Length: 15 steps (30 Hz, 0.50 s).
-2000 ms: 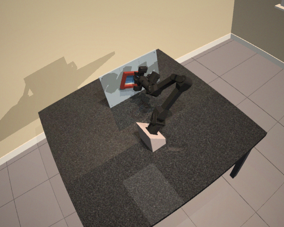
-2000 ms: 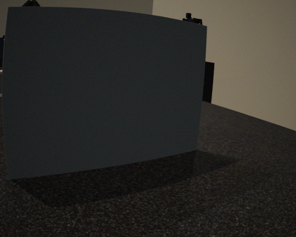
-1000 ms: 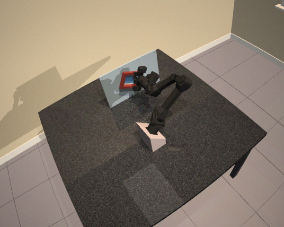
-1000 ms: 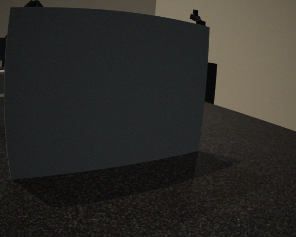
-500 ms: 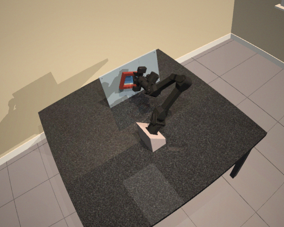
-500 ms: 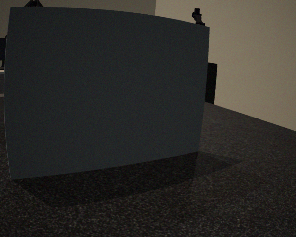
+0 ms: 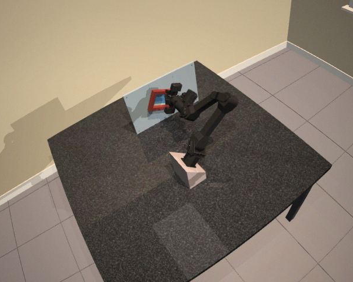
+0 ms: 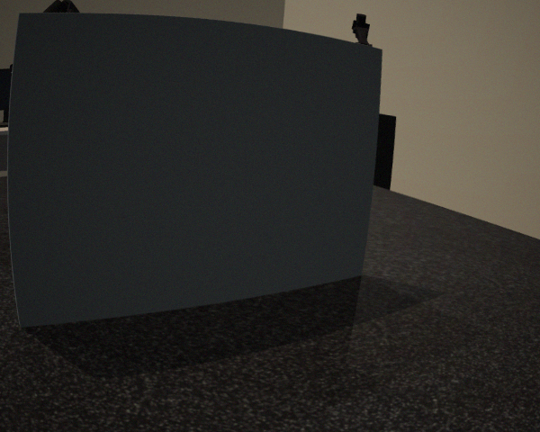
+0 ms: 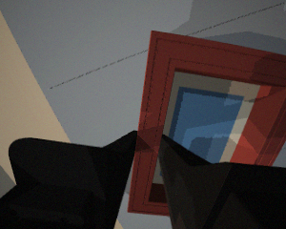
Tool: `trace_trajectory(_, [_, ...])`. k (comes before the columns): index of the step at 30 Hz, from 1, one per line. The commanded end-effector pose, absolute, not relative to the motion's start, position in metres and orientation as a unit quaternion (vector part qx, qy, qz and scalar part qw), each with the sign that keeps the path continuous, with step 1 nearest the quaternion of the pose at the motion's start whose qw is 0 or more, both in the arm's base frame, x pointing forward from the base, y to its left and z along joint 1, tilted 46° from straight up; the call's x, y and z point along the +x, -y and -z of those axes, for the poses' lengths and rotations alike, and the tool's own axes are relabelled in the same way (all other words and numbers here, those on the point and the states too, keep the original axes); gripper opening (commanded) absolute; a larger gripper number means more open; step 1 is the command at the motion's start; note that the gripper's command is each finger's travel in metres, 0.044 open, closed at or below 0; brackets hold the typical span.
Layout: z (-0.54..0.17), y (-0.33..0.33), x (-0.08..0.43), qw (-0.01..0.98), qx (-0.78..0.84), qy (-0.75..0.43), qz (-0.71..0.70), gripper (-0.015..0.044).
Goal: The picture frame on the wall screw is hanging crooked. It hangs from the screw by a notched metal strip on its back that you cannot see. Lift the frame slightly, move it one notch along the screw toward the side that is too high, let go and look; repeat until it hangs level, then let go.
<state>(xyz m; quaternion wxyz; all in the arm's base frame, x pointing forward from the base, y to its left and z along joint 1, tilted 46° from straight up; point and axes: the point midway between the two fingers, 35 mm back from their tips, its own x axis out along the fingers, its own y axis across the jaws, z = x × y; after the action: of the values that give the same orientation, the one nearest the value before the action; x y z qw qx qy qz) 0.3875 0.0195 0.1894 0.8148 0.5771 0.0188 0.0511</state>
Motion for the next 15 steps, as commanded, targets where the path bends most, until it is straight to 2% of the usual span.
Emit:
trace_trajectory(1, [-0.1896, -0.0195, 0.3874, 0.815, 0.577, -0.019, -0.051, 0.0])
trace_trajectory(15, [-0.1888, -0.0194, 0.3875, 0.824, 0.564, -0.018, -0.051, 0.0])
